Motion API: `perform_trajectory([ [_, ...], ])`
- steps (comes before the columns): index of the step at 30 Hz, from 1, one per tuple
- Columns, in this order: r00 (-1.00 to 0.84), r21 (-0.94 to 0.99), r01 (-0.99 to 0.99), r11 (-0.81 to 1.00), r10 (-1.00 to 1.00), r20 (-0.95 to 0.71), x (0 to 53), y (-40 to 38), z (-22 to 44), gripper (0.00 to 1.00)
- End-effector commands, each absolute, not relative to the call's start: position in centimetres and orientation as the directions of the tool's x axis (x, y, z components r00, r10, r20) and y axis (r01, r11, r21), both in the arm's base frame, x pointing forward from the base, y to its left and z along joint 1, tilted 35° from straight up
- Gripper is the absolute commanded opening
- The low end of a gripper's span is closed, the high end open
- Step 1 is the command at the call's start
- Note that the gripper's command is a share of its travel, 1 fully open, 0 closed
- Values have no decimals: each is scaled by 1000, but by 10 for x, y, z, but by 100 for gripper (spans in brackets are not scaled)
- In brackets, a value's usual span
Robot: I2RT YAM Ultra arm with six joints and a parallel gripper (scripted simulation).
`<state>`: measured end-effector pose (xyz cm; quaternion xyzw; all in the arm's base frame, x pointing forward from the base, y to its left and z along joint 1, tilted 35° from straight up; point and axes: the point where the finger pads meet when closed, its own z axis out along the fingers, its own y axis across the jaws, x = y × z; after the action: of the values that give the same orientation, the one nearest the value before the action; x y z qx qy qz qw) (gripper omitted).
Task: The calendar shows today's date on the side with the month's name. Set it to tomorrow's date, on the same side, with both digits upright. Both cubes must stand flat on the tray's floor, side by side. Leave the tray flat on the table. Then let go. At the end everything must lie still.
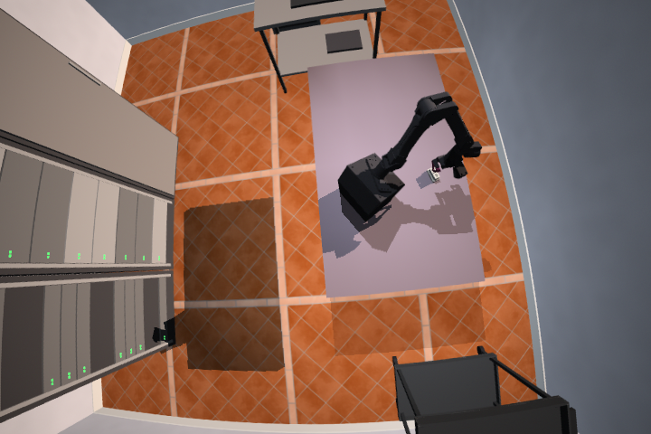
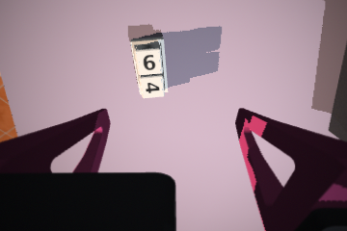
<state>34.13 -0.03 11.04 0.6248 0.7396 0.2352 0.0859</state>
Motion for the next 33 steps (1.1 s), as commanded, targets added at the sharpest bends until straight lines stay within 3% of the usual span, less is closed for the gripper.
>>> perform_trajectory([
  [1, -262, 567, 813, 131, 953, 155, 355, -4, 122, 100],
  [23, -271, 565, 813, 142, 951, 150, 359, -4, 124, 100],
  [33, -389, 565, 776, 280, 918, 79, 360, 0, 111, 100],
])
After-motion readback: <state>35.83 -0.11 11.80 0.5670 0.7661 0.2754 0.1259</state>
